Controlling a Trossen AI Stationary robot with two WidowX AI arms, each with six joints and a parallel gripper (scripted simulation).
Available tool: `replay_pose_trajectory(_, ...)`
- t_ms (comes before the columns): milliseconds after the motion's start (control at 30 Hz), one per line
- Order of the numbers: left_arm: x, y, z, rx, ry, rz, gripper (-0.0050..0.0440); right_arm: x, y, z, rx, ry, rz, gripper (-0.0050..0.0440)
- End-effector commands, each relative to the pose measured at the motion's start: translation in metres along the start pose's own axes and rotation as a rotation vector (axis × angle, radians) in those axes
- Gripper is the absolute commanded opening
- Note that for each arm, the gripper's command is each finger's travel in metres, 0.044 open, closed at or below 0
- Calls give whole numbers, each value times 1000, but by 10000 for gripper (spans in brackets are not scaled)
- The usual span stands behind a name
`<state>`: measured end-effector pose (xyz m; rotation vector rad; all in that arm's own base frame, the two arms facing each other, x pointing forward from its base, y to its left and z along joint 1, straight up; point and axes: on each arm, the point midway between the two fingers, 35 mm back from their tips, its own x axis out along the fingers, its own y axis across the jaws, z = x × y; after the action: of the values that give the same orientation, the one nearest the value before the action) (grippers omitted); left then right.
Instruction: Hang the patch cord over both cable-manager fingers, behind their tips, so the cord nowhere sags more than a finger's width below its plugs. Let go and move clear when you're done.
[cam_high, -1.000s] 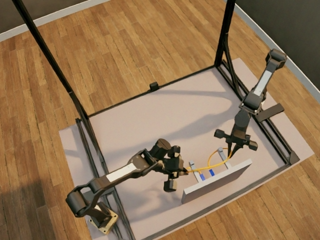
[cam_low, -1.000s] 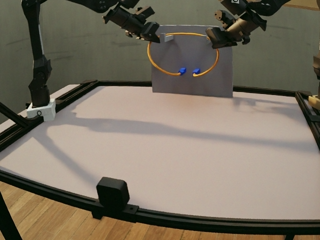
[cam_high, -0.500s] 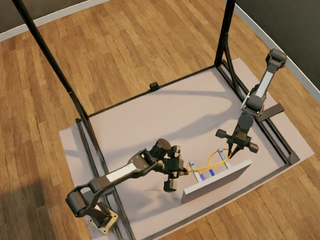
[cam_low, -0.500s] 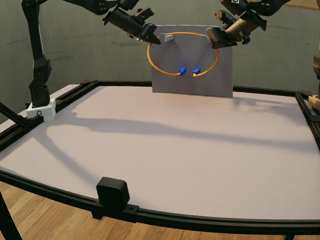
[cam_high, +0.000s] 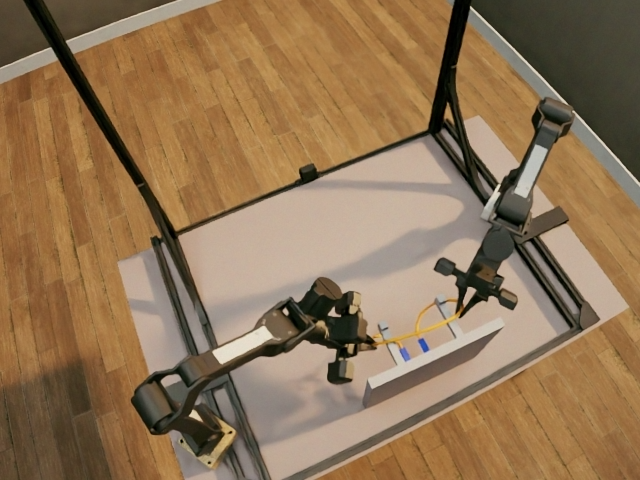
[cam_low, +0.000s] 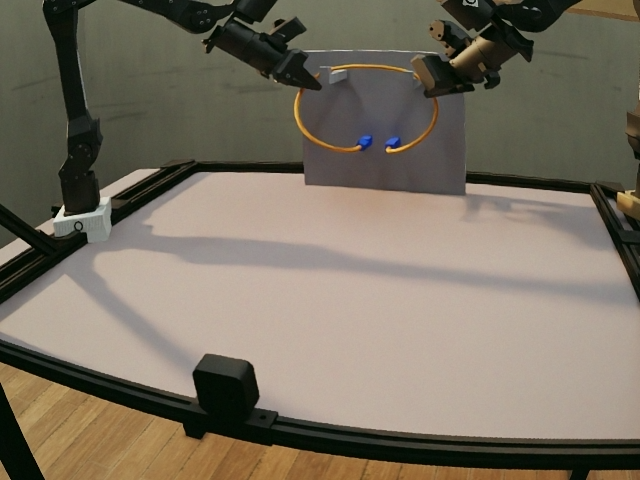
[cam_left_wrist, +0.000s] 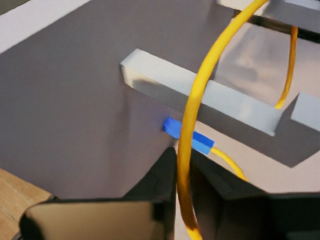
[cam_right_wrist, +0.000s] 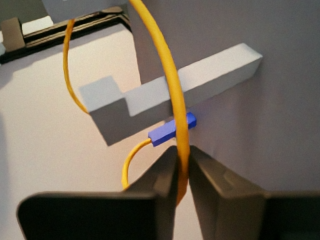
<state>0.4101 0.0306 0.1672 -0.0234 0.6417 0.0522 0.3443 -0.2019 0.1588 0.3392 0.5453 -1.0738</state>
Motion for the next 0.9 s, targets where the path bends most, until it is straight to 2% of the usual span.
replay_pose_trajectory(0, -8, 1, 8, 11, -32, -7, 25, -4, 1, 8, 13, -16, 9, 25)
replay_pose_trajectory(867, -8, 3, 7, 56, -54, -62, 25, -4, 1, 8, 13, -16, 9, 25)
